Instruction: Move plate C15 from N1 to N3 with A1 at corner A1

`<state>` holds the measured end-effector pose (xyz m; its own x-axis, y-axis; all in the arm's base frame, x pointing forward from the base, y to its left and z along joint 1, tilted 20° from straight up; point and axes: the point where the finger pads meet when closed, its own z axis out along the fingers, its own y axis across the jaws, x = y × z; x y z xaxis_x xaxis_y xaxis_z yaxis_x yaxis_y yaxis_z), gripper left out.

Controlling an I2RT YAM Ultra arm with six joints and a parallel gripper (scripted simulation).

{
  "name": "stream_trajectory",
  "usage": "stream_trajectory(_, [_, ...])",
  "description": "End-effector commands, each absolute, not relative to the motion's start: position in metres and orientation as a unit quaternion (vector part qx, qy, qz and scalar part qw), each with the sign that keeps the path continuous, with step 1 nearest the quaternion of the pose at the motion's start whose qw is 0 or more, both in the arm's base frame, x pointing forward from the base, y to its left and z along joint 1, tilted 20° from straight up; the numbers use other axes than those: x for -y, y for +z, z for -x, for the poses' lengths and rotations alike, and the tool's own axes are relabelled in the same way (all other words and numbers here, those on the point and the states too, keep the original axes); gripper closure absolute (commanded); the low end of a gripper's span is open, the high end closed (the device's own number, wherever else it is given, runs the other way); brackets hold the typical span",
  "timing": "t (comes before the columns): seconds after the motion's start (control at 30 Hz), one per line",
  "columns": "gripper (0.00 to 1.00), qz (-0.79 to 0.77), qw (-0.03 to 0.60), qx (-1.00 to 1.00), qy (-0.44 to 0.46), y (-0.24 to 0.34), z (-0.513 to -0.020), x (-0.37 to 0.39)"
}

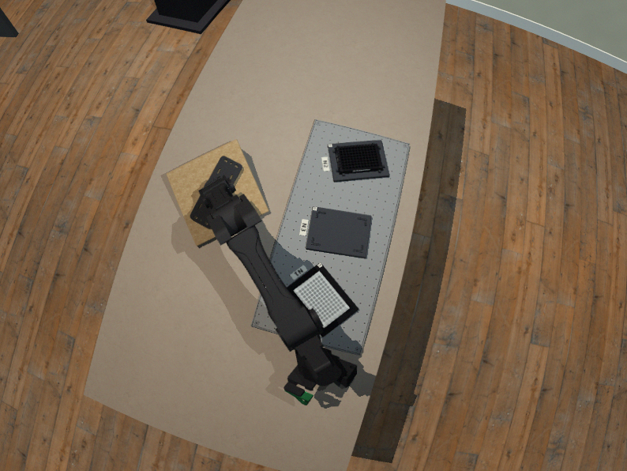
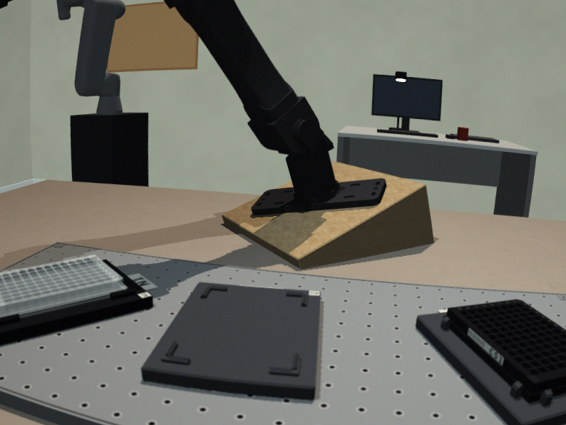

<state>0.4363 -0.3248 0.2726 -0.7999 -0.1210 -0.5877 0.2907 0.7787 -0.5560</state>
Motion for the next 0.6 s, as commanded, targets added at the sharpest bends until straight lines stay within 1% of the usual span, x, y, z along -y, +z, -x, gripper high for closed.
stream_trajectory(0.0, [0.00,-0.060,0.346,-0.882,-0.314,0.310,-0.435,0.307])
stream_trajectory(0.07, [0.00,-0.064,0.345,-0.886,-0.304,0.305,-0.435,0.298])
stream_trajectory(0.1, [0.00,-0.062,0.328,-0.895,-0.295,0.283,-0.432,0.292])
stream_trajectory(0.13, [0.00,-0.064,0.326,-0.895,-0.298,0.282,-0.431,0.290])
stream_trajectory(0.2, [0.00,-0.065,0.331,-0.892,-0.300,0.284,-0.432,0.291])
stream_trajectory(0.23, [0.00,-0.067,0.354,-0.879,-0.311,0.305,-0.437,0.293])
stream_trajectory(0.33, [0.00,-0.077,0.350,-0.879,-0.315,0.305,-0.431,0.302])
stream_trajectory(0.57, [0.00,-0.070,0.353,-0.879,-0.311,0.305,-0.436,0.296])
